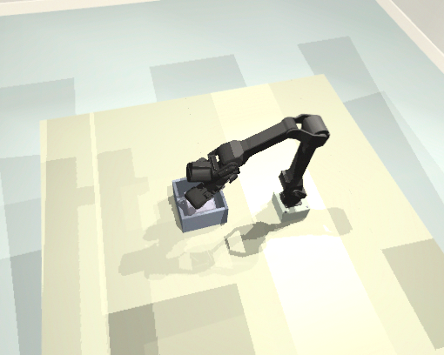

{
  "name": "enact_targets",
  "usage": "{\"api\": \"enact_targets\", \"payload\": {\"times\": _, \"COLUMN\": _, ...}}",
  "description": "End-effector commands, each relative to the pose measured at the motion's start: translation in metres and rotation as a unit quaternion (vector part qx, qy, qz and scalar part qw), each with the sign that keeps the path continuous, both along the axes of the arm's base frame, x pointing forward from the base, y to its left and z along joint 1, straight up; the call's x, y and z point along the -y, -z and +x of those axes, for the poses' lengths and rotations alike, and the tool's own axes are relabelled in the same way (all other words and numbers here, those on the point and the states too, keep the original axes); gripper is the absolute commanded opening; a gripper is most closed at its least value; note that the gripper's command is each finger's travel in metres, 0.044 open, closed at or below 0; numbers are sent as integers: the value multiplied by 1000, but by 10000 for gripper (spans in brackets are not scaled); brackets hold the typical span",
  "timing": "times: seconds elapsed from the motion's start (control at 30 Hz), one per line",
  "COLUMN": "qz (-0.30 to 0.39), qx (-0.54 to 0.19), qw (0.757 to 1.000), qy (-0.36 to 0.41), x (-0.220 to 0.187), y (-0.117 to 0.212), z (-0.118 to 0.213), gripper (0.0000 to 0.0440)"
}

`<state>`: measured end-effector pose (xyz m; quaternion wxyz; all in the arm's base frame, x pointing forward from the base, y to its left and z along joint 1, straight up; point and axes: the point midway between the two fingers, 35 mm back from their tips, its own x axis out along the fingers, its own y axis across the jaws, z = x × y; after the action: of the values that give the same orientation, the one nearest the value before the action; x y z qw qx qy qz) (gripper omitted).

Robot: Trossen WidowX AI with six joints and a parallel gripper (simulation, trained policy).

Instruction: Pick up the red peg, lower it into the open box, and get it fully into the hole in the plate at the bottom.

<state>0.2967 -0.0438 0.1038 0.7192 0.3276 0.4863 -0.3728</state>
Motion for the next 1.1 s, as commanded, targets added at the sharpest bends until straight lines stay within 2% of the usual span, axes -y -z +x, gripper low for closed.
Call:
{"api": "enact_targets", "payload": {"times": 0.0, "qz": 6, "qx": 0, "qw": 1000, "qy": 8, "x": 10, "y": 5, "z": 7, "gripper": 4}}
{"api": "enact_targets", "payload": {"times": 0.5, "qz": 26, "qx": -31, "qw": 999, "qy": 19, "x": 29, "y": 40, "z": 17, "gripper": 10}}
{"api": "enact_targets", "payload": {"times": 0.57, "qz": 26, "qx": -37, "qw": 999, "qy": 17, "x": 30, "y": 45, "z": 17, "gripper": 37}}
{"api": "enact_targets", "payload": {"times": 0.73, "qz": 24, "qx": -54, "qw": 998, "qy": 5, "x": 34, "y": 54, "z": 18, "gripper": 148}}
{"api": "enact_targets", "payload": {"times": 0.9, "qz": 22, "qx": -68, "qw": 997, "qy": -2, "x": 38, "y": 56, "z": 21, "gripper": 159}}
{"api": "enact_targets", "payload": {"times": 1.07, "qz": 17, "qx": -62, "qw": 998, "qy": -12, "x": 45, "y": 53, "z": 35, "gripper": 264}}
